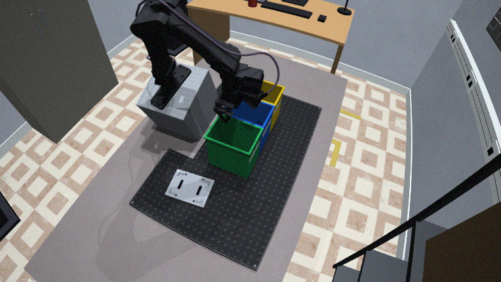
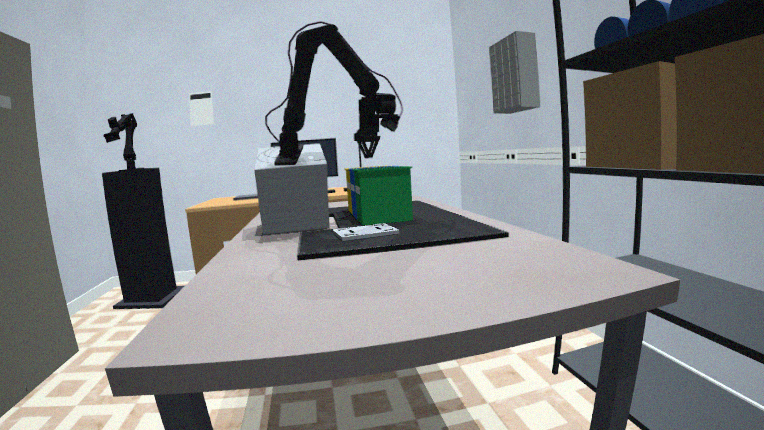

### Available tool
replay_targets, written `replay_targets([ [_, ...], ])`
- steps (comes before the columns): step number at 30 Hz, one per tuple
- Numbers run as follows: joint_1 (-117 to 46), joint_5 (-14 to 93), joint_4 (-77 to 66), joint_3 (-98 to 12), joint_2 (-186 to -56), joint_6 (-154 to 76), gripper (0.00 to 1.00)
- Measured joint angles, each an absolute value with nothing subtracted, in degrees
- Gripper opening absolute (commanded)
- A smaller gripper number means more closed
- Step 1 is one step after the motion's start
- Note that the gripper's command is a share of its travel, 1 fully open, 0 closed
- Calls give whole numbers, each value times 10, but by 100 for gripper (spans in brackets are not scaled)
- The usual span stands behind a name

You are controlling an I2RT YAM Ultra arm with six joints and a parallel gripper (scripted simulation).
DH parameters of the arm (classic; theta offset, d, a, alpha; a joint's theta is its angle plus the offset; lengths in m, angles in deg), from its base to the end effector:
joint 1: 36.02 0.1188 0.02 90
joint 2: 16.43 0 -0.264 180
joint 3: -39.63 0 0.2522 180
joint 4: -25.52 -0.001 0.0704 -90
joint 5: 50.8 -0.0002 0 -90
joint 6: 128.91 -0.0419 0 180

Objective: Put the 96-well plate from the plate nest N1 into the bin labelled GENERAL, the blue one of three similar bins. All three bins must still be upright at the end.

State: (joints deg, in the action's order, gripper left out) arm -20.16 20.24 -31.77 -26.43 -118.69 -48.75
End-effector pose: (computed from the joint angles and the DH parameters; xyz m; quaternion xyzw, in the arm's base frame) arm 0.2657 0.0624 0.1180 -0.0568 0.9843 -0.1672 0.0073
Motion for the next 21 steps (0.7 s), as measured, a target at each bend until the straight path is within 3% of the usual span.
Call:
replay_targets([
  [21,-249,199,-313,-245,-1144,-422,82],
])
